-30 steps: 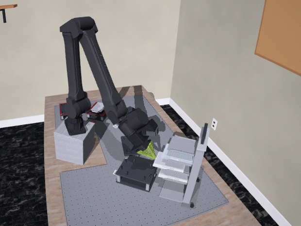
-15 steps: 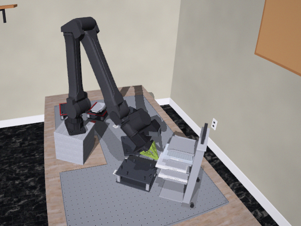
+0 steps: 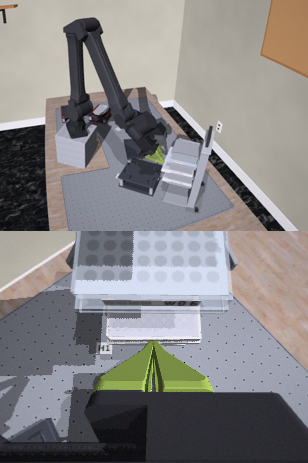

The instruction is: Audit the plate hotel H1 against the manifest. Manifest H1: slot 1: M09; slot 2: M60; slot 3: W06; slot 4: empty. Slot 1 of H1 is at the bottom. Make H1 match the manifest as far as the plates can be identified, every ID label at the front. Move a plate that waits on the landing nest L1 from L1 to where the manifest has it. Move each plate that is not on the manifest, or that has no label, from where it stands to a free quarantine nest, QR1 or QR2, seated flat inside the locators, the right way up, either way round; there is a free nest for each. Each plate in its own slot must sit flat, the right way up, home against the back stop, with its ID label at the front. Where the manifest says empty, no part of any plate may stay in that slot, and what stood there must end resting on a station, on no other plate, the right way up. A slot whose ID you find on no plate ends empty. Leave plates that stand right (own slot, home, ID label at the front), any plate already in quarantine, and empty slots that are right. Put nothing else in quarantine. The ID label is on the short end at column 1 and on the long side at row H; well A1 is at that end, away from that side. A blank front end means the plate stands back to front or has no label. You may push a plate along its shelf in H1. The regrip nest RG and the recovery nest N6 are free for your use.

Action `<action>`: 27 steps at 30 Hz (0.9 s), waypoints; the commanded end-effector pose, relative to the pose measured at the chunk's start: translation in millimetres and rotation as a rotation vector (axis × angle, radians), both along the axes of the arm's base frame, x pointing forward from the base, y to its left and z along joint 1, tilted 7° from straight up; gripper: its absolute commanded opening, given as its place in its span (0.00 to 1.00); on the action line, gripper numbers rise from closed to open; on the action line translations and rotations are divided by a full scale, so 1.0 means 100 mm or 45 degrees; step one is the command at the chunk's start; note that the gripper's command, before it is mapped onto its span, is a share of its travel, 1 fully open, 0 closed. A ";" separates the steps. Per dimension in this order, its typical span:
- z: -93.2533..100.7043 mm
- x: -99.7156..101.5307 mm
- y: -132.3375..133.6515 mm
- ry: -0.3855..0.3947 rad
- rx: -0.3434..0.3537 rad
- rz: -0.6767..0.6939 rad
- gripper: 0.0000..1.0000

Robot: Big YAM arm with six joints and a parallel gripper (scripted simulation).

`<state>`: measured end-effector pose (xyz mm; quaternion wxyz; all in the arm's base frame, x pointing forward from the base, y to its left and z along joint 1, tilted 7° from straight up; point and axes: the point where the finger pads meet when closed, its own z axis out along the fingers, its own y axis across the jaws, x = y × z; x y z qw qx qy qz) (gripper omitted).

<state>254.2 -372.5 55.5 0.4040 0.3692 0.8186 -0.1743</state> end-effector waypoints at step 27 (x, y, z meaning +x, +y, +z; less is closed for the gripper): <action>0.14 0.24 -0.23 -0.018 -0.017 0.008 0.00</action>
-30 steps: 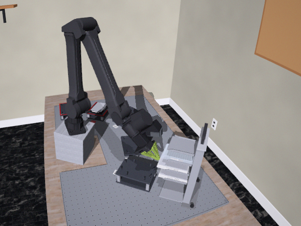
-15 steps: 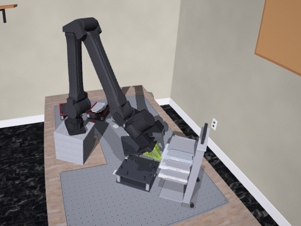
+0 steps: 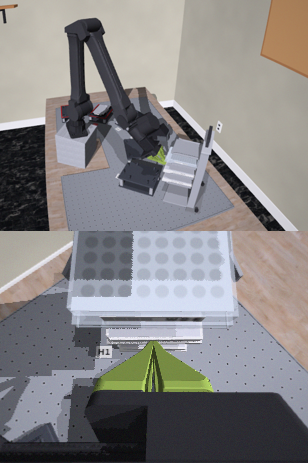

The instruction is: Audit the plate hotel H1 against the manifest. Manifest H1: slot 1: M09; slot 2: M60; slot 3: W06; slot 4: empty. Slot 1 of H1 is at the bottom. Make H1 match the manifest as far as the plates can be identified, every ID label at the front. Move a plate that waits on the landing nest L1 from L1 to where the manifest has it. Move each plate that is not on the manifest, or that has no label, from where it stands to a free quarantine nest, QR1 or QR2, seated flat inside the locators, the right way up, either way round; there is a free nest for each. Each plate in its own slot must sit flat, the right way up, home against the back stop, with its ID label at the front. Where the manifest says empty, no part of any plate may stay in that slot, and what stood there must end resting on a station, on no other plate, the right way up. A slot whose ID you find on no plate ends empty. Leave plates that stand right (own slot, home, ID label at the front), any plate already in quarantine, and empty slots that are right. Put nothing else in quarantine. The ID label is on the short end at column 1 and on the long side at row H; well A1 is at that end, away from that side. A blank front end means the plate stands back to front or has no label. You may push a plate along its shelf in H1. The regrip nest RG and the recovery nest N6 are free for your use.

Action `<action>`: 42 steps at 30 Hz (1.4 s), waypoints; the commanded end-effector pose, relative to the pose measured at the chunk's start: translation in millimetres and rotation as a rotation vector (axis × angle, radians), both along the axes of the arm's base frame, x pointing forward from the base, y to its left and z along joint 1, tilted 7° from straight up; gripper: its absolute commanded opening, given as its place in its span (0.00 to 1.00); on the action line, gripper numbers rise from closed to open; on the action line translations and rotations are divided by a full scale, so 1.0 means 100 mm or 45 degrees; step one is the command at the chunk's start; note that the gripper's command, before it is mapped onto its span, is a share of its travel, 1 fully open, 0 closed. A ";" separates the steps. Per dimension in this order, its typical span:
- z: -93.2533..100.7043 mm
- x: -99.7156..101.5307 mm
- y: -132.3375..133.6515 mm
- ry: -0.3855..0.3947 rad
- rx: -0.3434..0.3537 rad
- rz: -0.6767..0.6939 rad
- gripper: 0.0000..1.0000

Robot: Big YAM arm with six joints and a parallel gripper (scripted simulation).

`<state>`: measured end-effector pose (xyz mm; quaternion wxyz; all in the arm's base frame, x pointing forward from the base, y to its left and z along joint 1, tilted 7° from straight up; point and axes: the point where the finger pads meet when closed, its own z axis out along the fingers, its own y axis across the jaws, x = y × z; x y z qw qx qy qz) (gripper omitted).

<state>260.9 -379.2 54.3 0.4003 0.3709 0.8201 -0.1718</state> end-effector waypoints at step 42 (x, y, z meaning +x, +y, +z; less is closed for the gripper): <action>0.17 0.17 -0.18 -0.030 -0.043 0.011 0.00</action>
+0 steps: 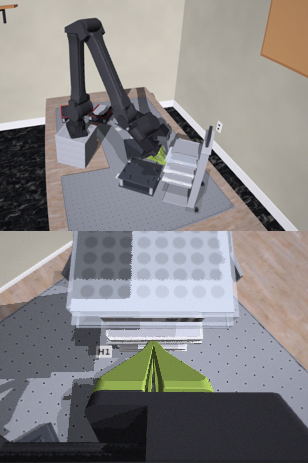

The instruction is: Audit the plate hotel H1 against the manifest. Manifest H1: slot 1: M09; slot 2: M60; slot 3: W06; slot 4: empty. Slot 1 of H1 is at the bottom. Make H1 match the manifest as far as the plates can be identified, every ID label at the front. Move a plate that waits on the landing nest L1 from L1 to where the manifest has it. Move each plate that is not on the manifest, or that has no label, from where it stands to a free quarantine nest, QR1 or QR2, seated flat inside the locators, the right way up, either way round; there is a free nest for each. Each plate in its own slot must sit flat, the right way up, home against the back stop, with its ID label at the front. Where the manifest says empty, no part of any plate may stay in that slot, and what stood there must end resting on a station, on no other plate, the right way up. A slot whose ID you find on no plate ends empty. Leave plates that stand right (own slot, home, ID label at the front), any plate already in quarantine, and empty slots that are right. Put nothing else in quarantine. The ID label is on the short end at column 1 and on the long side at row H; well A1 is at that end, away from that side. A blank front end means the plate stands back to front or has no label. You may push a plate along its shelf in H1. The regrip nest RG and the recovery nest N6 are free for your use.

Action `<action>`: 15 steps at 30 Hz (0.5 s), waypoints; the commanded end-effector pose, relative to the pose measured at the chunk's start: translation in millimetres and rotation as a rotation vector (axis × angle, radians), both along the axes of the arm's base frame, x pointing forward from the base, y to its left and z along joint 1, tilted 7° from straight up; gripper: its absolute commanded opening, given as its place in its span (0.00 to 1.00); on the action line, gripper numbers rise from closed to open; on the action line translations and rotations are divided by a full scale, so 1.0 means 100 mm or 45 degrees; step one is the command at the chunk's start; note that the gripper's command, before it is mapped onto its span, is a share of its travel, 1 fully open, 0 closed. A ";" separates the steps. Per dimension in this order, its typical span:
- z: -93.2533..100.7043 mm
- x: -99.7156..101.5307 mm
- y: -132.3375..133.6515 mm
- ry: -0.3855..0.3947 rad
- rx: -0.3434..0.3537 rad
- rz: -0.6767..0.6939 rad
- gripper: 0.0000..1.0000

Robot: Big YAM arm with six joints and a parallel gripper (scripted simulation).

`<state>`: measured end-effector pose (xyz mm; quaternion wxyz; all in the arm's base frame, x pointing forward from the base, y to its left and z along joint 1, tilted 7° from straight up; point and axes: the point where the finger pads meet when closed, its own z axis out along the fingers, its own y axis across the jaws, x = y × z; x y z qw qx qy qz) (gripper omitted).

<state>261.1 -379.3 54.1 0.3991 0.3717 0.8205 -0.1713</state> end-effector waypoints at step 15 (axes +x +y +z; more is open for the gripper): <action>0.14 -0.13 0.07 -0.029 -0.061 -0.001 0.00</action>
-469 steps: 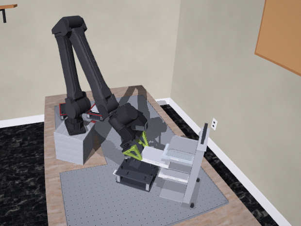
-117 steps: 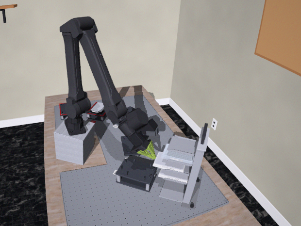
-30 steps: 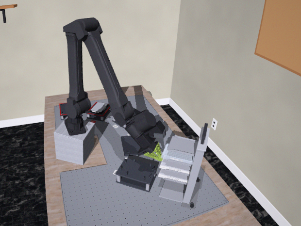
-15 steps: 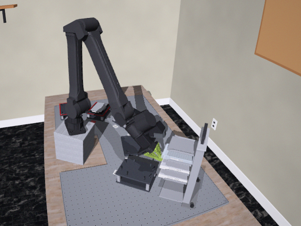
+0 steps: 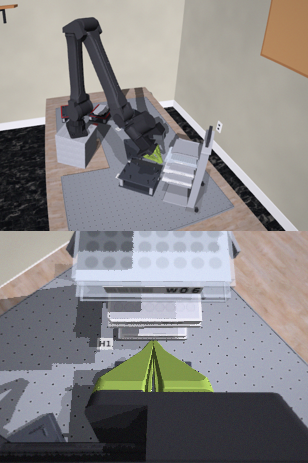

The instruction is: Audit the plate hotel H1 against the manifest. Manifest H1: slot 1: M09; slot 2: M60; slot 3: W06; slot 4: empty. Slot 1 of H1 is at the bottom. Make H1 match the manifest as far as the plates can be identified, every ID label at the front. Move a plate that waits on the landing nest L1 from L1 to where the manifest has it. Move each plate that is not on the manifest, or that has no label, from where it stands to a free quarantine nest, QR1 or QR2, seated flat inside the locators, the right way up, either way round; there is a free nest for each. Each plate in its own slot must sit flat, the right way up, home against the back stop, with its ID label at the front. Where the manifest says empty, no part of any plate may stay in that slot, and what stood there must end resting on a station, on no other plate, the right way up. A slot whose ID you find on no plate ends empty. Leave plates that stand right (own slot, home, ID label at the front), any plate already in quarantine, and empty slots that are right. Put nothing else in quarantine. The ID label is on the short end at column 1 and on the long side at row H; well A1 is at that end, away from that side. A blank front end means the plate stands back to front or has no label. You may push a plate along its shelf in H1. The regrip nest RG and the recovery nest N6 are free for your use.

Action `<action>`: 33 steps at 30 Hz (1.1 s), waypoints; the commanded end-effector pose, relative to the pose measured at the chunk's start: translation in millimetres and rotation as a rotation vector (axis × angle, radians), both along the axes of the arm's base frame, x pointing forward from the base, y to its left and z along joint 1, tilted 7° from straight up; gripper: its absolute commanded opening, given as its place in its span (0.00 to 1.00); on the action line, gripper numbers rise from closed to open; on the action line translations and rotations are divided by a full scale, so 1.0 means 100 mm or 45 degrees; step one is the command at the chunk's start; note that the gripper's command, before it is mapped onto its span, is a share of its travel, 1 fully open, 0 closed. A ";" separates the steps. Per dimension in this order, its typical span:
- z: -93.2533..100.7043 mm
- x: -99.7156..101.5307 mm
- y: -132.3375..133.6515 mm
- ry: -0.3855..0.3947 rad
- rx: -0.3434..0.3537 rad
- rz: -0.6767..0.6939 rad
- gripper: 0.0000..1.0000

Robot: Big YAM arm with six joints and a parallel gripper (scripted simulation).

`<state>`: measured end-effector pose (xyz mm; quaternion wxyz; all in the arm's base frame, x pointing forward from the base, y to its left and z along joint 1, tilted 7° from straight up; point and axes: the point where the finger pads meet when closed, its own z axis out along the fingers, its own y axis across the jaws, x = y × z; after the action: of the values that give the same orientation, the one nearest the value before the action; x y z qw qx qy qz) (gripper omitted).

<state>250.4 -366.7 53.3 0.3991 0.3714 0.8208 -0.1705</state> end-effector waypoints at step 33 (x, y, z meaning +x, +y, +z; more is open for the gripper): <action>0.08 -0.34 0.30 -0.024 -0.061 -0.002 0.00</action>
<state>218.9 -331.0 50.1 0.4010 0.3703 0.8202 -0.1716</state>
